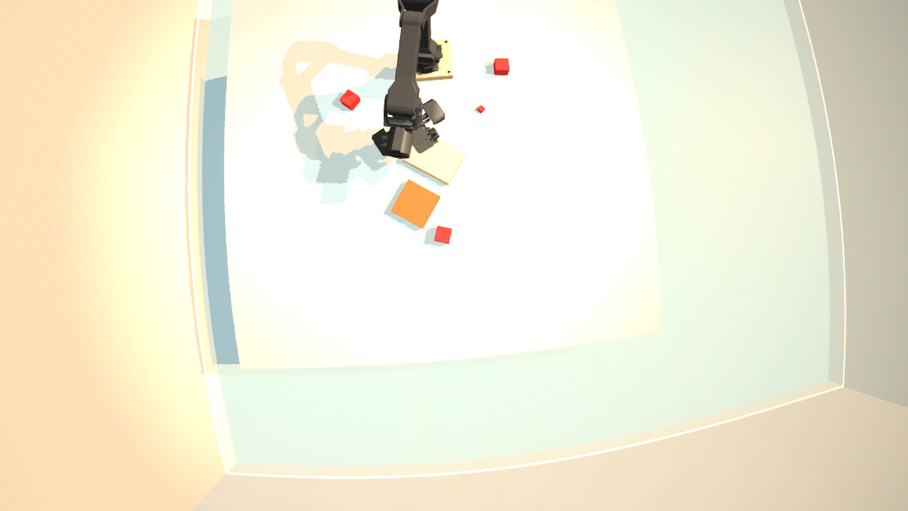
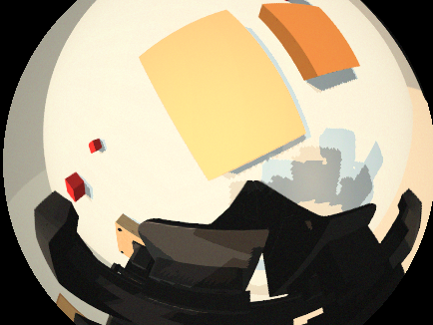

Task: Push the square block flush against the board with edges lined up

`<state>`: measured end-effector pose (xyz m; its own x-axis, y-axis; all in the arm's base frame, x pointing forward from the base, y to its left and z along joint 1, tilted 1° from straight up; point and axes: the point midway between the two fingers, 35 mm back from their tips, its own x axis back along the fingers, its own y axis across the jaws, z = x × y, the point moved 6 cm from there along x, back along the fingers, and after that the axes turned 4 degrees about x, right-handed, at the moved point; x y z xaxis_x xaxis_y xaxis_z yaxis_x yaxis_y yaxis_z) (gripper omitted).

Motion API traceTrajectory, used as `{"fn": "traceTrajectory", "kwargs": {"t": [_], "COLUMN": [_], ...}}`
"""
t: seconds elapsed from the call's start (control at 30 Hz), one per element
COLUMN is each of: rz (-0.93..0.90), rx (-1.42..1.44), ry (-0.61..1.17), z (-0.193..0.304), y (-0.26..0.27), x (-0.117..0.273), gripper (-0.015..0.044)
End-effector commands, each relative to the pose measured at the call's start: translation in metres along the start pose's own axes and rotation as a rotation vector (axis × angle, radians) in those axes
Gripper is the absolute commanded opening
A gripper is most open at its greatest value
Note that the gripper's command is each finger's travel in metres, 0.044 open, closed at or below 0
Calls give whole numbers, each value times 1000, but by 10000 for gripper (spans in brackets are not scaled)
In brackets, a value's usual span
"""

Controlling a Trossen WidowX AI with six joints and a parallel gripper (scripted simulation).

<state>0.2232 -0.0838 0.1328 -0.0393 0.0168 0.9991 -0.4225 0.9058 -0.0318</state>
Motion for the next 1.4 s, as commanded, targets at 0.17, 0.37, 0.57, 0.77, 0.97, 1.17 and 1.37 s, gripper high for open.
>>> {"fn": "traceTrajectory", "kwargs": {"t": [0.17,0.37,0.57,0.77,0.97,1.17,1.37], "rz": [-2,-4,-7,-9,-9,-9,-9], "rx": [-292,-501,-709,-918,-1075,-1079,-1083], "ry": [3,4,6,8,10,10,10], "z": [-16,-26,-35,-42,-46,-48,-47], "y": [23,40,58,76,90,90,91], "x": [1,1,1,2,2,-26,-53], "gripper": [0,0,0,0,0,0,0]}}
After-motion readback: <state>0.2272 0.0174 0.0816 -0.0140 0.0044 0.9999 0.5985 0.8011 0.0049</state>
